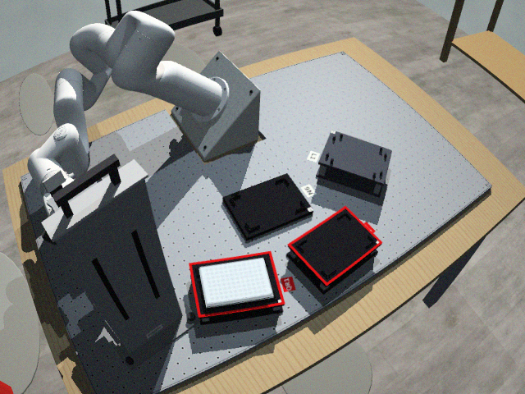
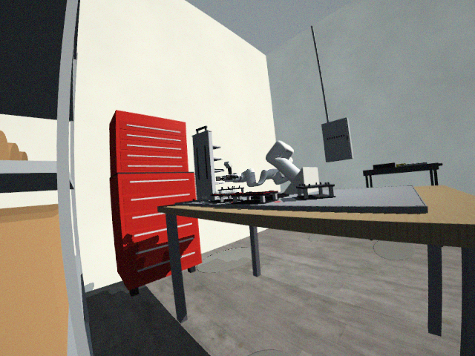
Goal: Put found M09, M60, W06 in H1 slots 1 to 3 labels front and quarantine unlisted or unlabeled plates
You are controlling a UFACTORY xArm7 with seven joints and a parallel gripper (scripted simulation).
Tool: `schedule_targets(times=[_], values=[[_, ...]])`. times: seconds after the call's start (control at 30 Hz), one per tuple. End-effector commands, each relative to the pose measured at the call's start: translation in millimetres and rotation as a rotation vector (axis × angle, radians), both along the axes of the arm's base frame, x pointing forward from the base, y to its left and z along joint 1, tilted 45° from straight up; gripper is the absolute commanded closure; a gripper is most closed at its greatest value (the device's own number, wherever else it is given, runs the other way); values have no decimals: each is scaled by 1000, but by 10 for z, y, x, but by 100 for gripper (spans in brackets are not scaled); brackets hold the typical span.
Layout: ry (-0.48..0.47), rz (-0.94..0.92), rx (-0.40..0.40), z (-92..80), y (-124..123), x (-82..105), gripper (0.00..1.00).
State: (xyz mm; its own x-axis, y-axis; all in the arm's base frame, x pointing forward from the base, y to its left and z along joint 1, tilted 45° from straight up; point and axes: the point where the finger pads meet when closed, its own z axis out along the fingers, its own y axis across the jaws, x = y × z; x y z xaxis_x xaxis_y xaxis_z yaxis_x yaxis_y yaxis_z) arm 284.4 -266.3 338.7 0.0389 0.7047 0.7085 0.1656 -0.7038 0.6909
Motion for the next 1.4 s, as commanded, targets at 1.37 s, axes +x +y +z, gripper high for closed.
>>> schedule_targets(times=[1.37], values=[[1, 1, -2, 83, -42, -539, 0]])
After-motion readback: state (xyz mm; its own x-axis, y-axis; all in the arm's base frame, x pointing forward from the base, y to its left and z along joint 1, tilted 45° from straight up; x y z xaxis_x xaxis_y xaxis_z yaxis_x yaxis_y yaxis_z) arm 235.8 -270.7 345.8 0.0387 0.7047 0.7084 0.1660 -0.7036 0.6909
